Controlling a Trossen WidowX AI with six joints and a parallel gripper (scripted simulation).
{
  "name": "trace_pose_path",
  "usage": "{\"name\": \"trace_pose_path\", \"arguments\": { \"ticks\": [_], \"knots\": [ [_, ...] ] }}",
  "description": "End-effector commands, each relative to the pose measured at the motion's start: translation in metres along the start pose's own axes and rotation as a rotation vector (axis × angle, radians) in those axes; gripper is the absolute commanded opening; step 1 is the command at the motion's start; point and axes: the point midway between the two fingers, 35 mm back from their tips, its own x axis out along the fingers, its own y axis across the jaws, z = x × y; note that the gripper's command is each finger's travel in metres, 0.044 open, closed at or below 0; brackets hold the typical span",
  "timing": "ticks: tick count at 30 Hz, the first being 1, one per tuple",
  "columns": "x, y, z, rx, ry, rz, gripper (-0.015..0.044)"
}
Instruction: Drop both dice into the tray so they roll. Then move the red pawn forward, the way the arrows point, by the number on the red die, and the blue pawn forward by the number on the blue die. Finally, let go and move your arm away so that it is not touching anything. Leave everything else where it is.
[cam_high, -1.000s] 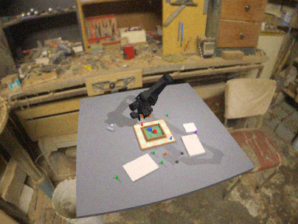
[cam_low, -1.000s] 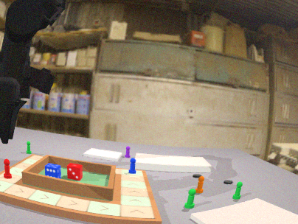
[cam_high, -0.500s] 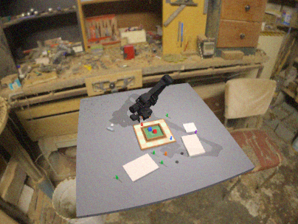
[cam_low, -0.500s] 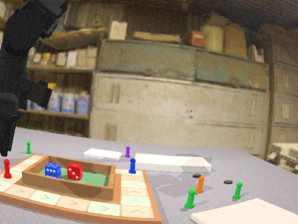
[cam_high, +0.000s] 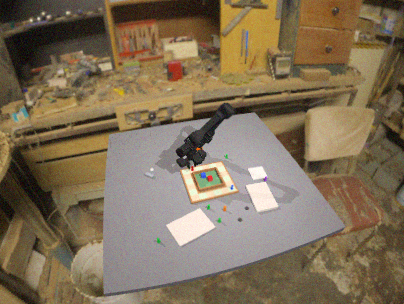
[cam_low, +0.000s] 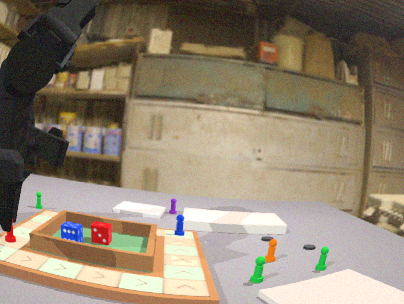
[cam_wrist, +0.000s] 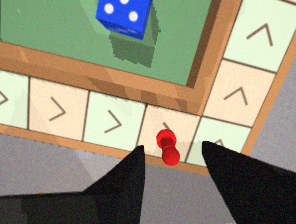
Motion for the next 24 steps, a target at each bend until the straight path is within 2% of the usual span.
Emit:
{"name": "trace_pose_path", "arguments": {
  "ticks": [1,6,11,21,24],
  "knots": [
    [0.0069,0.0020,-0.0007,0.008,-0.005,0.005,0.0200],
    [0.0123,0.0025,-0.0009,0.008,-0.005,0.005,0.0200],
    [0.0123,0.0025,-0.0009,0.008,-0.005,0.005,0.0069],
    [0.0123,0.0025,-0.0009,0.008,-0.005,0.005,0.0000],
    [0.0042,0.0002,0.0003,0.008,-0.004,0.003,0.0000]
  ]
}}
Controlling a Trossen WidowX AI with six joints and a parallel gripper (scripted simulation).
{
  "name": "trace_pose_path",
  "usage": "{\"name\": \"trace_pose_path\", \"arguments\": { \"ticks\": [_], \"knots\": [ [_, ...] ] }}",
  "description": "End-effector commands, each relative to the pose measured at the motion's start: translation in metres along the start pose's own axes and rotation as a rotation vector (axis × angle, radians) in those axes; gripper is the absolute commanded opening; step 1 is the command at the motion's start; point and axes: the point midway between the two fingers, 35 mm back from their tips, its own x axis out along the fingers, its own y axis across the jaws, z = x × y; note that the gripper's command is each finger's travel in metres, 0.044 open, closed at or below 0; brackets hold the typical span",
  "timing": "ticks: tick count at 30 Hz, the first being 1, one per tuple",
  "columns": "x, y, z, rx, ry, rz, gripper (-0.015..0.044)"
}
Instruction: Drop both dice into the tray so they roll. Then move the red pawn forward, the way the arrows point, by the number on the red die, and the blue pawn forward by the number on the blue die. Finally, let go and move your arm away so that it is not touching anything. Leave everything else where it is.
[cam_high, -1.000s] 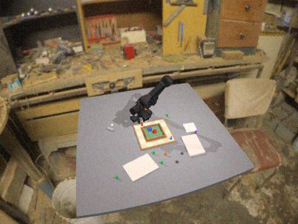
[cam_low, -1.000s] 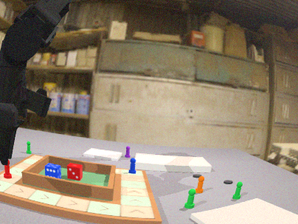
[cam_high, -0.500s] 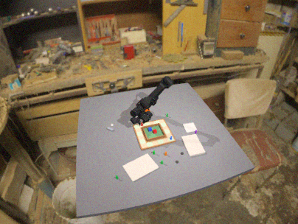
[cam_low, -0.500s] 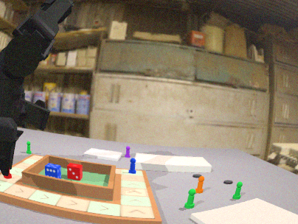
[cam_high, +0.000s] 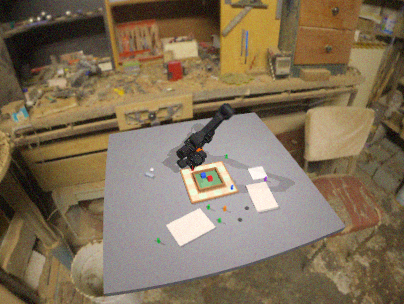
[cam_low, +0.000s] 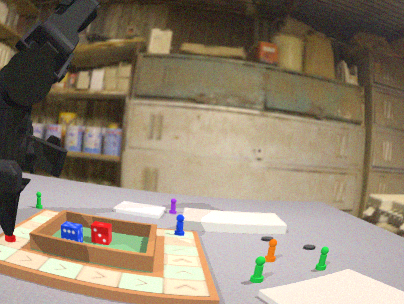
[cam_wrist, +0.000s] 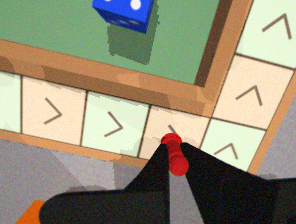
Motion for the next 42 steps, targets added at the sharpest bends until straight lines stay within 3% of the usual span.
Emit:
{"name": "trace_pose_path", "arguments": {
  "ticks": [1,21,25,38,42],
  "knots": [
    [-0.012,-0.004,0.003,0.000,-0.003,-0.005,0.0000],
    [-0.126,0.001,0.000,0.001,-0.002,-0.005,0.0000],
    [-0.123,-0.002,-0.001,0.002,-0.001,-0.005,0.0000],
    [-0.053,-0.043,-0.010,0.000,-0.003,-0.007,0.0000],
    [-0.049,-0.045,-0.011,-0.001,-0.003,-0.007,0.0000]
  ]
}}
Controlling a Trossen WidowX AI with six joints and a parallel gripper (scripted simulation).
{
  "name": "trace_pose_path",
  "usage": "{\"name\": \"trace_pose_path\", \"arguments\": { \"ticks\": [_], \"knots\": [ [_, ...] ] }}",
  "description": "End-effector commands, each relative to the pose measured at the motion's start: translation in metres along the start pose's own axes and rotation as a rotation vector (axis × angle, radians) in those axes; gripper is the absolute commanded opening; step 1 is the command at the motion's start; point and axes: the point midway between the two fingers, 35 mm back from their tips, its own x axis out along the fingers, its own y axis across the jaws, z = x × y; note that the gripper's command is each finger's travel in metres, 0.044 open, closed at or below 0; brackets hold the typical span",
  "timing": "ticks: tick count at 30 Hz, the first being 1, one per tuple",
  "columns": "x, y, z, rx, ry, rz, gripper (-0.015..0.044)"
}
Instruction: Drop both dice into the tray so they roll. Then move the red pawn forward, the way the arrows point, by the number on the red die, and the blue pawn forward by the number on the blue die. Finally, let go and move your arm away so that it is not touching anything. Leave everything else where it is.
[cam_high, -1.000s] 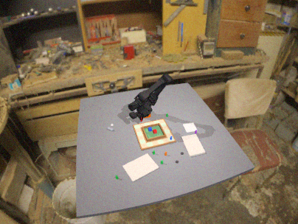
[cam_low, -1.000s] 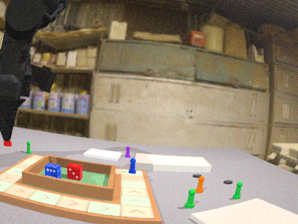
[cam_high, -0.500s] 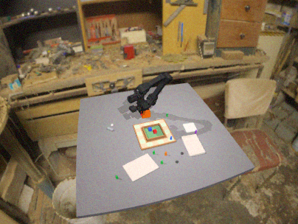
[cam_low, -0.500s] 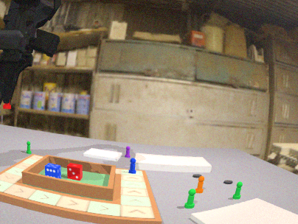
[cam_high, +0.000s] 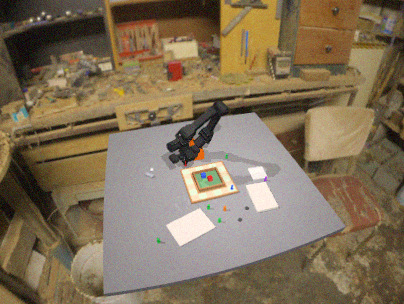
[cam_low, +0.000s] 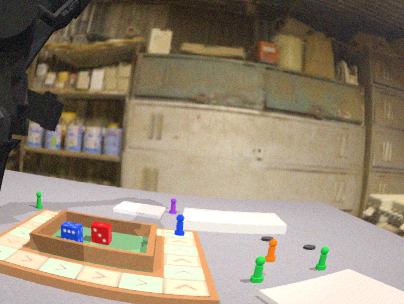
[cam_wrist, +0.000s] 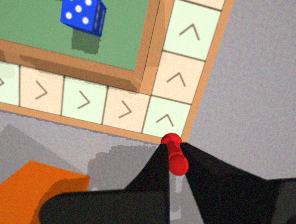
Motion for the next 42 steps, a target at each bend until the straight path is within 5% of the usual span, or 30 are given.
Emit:
{"name": "trace_pose_path", "arguments": {
  "ticks": [1,26,42],
  "knots": [
    [0.007,-0.002,0.000,0.004,-0.008,-0.004,0.0000],
    [0.056,-0.001,0.001,0.004,-0.009,-0.002,0.0000],
    [0.049,-0.003,0.001,-0.004,-0.004,-0.006,0.0420]
  ]
}}
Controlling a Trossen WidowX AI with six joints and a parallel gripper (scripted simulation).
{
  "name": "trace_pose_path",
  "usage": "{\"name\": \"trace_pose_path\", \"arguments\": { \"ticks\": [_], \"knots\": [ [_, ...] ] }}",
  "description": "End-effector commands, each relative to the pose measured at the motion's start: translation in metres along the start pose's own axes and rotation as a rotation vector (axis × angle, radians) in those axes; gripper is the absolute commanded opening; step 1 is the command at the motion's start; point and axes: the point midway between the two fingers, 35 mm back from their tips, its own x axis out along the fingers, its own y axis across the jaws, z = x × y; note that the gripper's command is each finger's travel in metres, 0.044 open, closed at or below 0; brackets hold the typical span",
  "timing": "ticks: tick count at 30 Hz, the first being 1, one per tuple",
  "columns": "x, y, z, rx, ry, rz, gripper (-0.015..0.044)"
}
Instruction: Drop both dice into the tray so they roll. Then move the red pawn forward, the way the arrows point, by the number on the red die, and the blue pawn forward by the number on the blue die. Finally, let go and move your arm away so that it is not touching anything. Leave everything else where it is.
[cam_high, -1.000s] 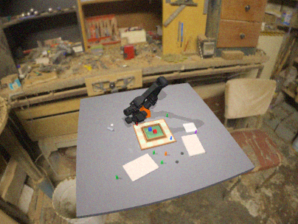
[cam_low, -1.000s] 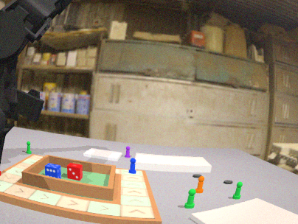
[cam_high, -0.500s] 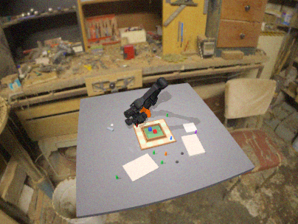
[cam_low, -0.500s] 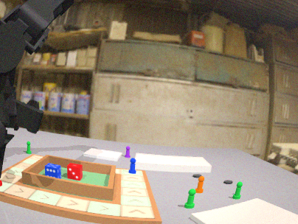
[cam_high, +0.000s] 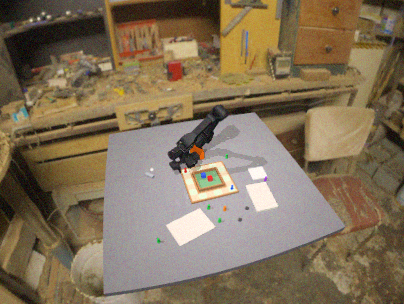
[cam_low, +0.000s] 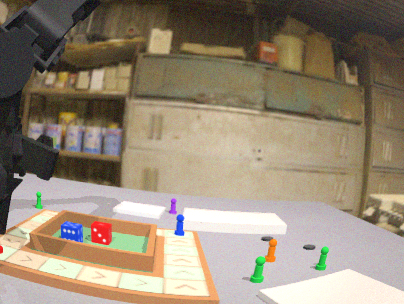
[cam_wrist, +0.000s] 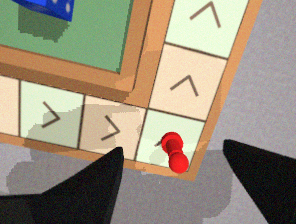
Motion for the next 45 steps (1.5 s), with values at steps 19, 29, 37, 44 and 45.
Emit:
{"name": "trace_pose_path", "arguments": {
  "ticks": [19,29,37,44,45],
  "knots": [
    [-0.057,0.007,0.078,0.072,0.045,-0.047,0.0200],
    [-0.060,0.075,0.214,0.375,0.000,-0.053,0.0200],
    [-0.058,0.149,0.276,0.590,-0.011,0.012,0.0200],
    [-0.058,0.149,0.284,0.596,-0.011,0.014,0.0200],
    [-0.058,0.149,0.284,0.596,-0.011,0.014,0.0200]
  ]
}}
